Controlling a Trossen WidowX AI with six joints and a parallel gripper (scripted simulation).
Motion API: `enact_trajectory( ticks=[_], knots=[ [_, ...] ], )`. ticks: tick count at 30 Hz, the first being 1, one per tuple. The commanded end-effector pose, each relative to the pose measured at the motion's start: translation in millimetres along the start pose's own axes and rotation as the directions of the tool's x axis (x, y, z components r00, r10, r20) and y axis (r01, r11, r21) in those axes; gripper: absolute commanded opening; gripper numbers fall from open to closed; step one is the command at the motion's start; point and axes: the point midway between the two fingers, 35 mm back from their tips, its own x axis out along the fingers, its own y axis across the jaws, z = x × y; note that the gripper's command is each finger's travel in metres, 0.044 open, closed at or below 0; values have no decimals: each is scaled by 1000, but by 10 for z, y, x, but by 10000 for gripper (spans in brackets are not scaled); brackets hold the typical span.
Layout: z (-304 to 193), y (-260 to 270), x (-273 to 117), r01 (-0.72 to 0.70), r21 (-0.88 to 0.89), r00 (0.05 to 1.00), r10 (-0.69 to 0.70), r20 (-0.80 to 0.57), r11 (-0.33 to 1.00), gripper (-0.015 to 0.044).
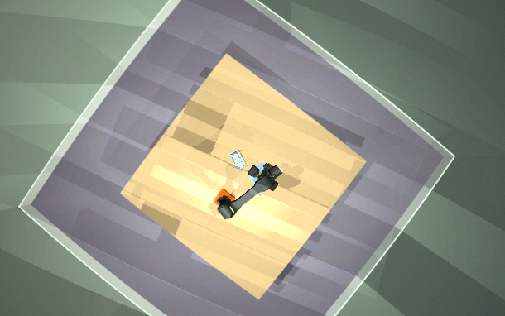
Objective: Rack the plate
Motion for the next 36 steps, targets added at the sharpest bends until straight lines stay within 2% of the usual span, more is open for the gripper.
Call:
enact_trajectory(
  ticks=[1, 16, 24, 36],
  knots=[
    [-24, 57, -49, 0, 24, 1000, 0, -4, 1000, 0],
    [-695, 1089, -41, -5, 469, 1000, 11, -10, 883, 0],
    [-703, 1102, -21, -11, 461, 1000, 20, -15, 888, 0],
    [-693, 1175, 288, -175, 226, 976, 199, -87, 958, 0]
  ],
)
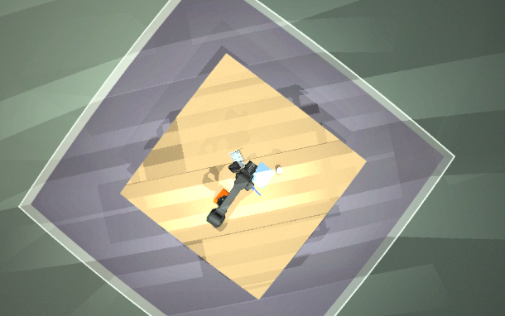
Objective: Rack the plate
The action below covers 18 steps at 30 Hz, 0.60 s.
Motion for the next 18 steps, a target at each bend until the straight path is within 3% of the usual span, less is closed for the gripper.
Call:
enact_trajectory(
  ticks=[1, 18],
  knots=[
    [10, 12, 109, -62, -87, 998, 59, -39, 994, 0],
    [9, 26, 481, -335, -397, 942, 298, -154, 855, 0]
  ],
)
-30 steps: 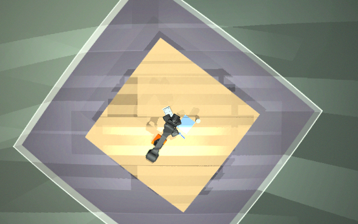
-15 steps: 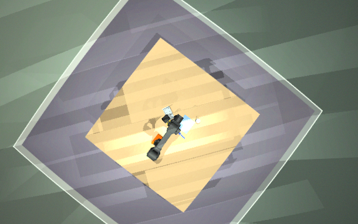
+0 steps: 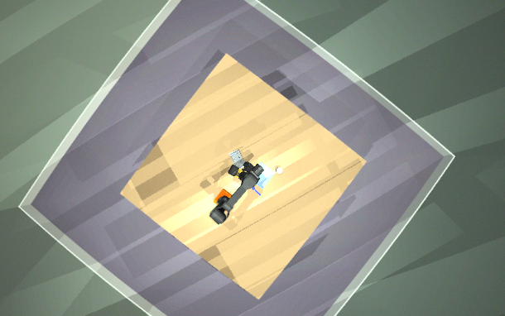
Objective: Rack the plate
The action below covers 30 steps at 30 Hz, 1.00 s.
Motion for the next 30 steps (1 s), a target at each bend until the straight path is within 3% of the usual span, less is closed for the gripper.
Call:
enact_trajectory(
  ticks=[1, 17, 30],
  knots=[
    [9, -18, 81, -72, -87, 997, 73, 6, 994, 0],
    [42, -64, 302, -272, -410, 940, 331, 81, 871, 0],
    [66, -108, 404, -282, -644, 840, 508, 193, 711, 0]
  ],
)
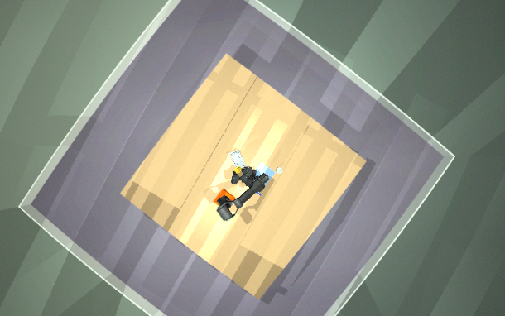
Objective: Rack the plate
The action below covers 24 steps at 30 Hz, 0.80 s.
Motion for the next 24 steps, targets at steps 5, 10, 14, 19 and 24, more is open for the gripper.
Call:
enact_trajectory(
  ticks=[5, 10, 14, 19, 24],
  knots=[
    [-21, -47, 23, -22, -170, 988, 47, 147, 985, 0],
    [-34, -76, 21, 1, -266, 970, 64, 235, 964, 0],
    [-47, -100, 12, 38, -335, 949, 71, 306, 941, 0],
    [-62, -128, -7, 103, -411, 916, 74, 393, 906, 0],
    [-71, -146, -32, 184, -474, 876, 75, 476, 861, 0]
  ],
)
